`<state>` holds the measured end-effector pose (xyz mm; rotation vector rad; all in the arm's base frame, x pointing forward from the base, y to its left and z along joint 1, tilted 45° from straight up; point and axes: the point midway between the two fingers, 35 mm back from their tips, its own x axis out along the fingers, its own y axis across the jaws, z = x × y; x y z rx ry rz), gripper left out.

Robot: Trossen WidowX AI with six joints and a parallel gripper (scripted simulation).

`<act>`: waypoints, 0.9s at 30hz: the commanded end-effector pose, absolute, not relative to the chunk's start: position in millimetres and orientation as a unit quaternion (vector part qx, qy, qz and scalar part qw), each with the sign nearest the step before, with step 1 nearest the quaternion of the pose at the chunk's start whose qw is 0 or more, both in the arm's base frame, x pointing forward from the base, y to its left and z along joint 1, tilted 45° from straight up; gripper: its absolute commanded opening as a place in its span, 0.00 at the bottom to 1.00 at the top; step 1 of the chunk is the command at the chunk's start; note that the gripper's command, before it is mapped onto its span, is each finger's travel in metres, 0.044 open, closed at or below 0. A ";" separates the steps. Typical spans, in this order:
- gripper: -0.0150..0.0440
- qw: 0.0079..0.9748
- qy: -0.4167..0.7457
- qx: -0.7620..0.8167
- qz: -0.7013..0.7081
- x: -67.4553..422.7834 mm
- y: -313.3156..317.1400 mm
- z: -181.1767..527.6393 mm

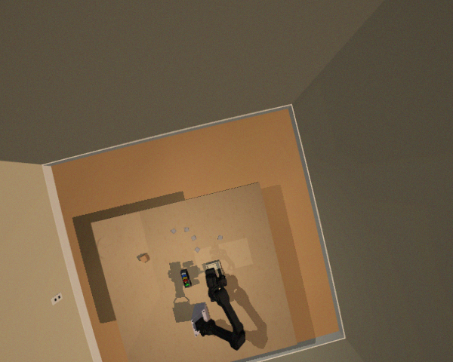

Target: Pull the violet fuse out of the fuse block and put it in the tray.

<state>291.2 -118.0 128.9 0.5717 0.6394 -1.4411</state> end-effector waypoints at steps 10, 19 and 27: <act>0.25 0.669 0.284 0.252 -0.639 291.3 -132.5 115.7; 0.25 0.669 0.283 0.252 -0.639 291.0 -143.0 105.9; 0.48 0.669 0.280 0.252 -0.641 291.2 -143.5 107.2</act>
